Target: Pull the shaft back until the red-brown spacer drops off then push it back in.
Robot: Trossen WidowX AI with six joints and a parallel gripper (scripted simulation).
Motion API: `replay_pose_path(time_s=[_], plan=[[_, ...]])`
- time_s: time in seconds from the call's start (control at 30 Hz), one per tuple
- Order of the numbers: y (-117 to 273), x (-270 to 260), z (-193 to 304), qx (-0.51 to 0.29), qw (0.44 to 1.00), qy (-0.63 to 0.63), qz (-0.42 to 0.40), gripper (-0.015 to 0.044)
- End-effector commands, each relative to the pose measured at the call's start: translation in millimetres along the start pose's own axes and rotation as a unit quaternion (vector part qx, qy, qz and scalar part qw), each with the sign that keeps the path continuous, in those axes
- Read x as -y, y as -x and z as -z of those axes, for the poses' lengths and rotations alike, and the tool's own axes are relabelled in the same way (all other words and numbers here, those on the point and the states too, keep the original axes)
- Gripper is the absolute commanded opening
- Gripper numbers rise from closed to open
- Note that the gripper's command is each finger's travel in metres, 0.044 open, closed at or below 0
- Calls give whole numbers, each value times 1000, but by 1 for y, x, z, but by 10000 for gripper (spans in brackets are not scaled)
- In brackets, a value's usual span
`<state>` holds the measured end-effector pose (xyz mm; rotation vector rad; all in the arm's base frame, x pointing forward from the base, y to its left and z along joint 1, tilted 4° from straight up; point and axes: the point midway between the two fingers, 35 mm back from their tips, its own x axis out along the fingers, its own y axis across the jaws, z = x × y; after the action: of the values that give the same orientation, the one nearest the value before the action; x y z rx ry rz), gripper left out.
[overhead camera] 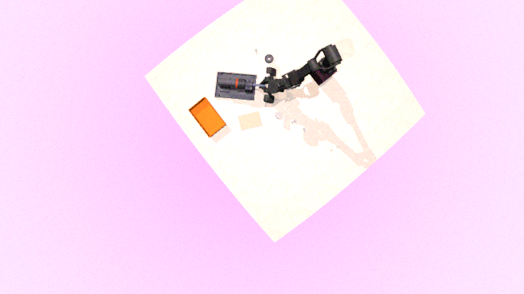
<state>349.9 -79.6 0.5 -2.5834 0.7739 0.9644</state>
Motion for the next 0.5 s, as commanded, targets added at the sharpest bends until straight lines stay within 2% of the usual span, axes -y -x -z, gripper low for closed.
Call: replay_pose_path(time_s=[0.0,0.47], plan=[[1,0,0,0,1000,-3,-1,0],[2,0,-2,0,1000,-3,-1,0]])
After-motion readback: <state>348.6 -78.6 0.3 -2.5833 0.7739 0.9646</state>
